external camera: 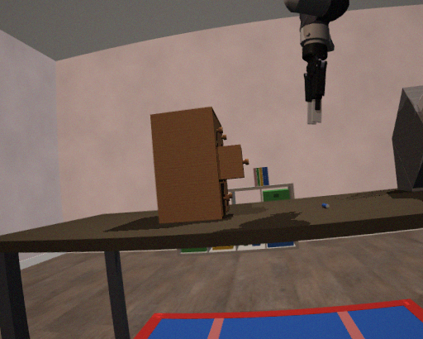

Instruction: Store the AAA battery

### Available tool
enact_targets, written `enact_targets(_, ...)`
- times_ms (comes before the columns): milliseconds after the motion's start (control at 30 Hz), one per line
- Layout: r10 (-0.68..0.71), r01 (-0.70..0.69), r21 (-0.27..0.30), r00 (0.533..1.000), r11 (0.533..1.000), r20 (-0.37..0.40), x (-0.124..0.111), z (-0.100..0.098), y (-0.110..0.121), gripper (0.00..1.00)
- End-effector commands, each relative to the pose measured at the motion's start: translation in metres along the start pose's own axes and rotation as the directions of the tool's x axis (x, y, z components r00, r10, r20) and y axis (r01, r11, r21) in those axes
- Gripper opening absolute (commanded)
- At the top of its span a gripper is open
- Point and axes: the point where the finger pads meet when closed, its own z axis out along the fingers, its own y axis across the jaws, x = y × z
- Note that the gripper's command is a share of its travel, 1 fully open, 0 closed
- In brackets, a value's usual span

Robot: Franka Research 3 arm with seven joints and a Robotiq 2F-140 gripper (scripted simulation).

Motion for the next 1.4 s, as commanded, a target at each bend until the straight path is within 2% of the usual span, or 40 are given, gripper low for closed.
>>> enact_targets(0, 0.158, -0.162, -0.030, 0.981, 0.986, -0.110, 0.0106, -0.0018, 0.0070, 0.20)
enact_targets(300, 0.157, -0.162, -0.030, 0.977, 0.986, -0.142, 0.0129, -0.0048, 0.0072, 0.20)
enact_targets(1367, 0.157, -0.162, -0.030, 0.977, 0.986, -0.143, 0.0130, -0.0049, 0.0072, 0.20)
